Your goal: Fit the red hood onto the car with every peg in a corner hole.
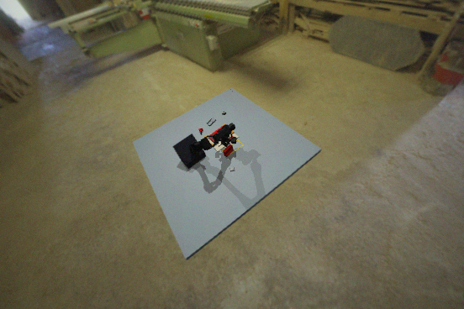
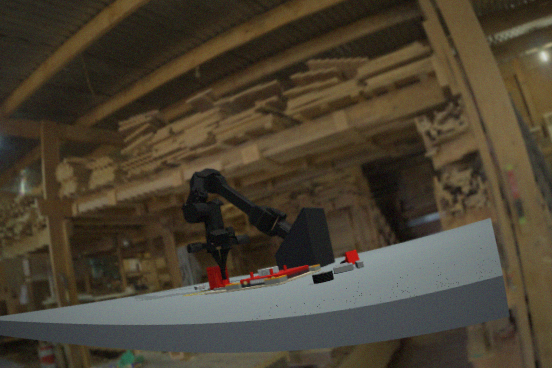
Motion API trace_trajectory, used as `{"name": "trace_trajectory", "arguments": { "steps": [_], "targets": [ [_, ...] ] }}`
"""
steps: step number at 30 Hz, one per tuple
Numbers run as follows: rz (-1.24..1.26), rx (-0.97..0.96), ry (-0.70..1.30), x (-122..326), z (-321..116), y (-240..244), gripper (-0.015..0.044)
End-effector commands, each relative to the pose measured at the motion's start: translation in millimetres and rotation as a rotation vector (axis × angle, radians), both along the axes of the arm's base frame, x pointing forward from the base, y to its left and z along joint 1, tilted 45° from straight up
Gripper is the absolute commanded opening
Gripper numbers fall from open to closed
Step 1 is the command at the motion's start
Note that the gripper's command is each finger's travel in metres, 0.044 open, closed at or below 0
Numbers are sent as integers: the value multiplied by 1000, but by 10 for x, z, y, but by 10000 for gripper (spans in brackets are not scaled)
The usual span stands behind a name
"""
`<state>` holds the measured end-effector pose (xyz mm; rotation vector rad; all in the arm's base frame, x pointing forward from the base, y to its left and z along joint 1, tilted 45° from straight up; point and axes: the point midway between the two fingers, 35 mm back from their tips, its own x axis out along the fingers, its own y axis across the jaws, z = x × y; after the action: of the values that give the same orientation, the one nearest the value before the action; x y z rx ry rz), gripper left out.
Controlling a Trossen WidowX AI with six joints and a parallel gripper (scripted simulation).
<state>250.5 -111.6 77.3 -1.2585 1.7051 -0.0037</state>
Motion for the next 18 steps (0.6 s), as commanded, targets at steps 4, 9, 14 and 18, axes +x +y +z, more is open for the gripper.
{"name": "trace_trajectory", "arguments": {
  "steps": [4,9,14,18],
  "targets": [
    [-29,5,-34,7,3,0,0],
    [-47,6,-54,8,6,-3,0],
    [-65,7,-73,9,8,-5,0],
    [-80,7,-89,9,10,-7,0]
  ]
}}
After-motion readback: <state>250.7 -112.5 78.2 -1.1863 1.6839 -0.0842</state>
